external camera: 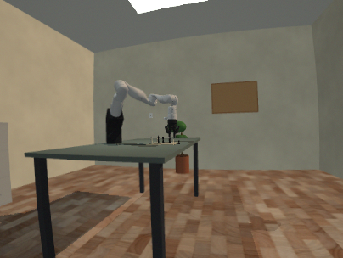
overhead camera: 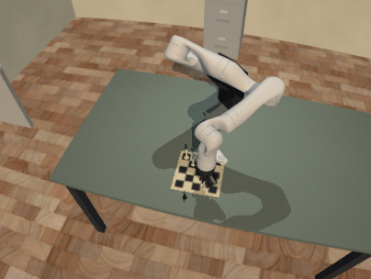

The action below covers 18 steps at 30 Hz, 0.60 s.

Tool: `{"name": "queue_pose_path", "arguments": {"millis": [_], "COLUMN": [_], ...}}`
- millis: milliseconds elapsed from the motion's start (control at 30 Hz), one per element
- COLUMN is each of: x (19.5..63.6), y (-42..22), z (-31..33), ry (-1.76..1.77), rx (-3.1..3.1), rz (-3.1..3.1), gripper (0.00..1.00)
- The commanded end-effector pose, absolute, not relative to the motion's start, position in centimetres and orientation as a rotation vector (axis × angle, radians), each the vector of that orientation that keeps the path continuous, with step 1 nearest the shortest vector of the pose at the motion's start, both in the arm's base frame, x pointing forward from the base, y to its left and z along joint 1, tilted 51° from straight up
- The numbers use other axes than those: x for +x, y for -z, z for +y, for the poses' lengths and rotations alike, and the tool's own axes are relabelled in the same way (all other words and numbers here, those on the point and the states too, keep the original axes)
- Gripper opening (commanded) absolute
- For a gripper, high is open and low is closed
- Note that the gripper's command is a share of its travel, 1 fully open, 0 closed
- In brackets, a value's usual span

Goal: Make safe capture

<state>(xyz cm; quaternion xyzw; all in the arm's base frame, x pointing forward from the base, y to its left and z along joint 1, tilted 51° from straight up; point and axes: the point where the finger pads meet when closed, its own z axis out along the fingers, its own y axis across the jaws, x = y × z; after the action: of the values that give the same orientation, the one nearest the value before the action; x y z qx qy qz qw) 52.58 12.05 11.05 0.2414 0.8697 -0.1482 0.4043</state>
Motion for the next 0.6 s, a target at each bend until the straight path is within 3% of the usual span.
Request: {"name": "queue_pose_path", "arguments": {"millis": [0,567], "x": [51.8,48.0], "y": [-12.1,-15.8], "z": [13.2,15.8], "ry": [0.358,0.358], "rx": [0.603,0.603], "rz": [2.194,2.194], "gripper": [0.41,0.41]}}
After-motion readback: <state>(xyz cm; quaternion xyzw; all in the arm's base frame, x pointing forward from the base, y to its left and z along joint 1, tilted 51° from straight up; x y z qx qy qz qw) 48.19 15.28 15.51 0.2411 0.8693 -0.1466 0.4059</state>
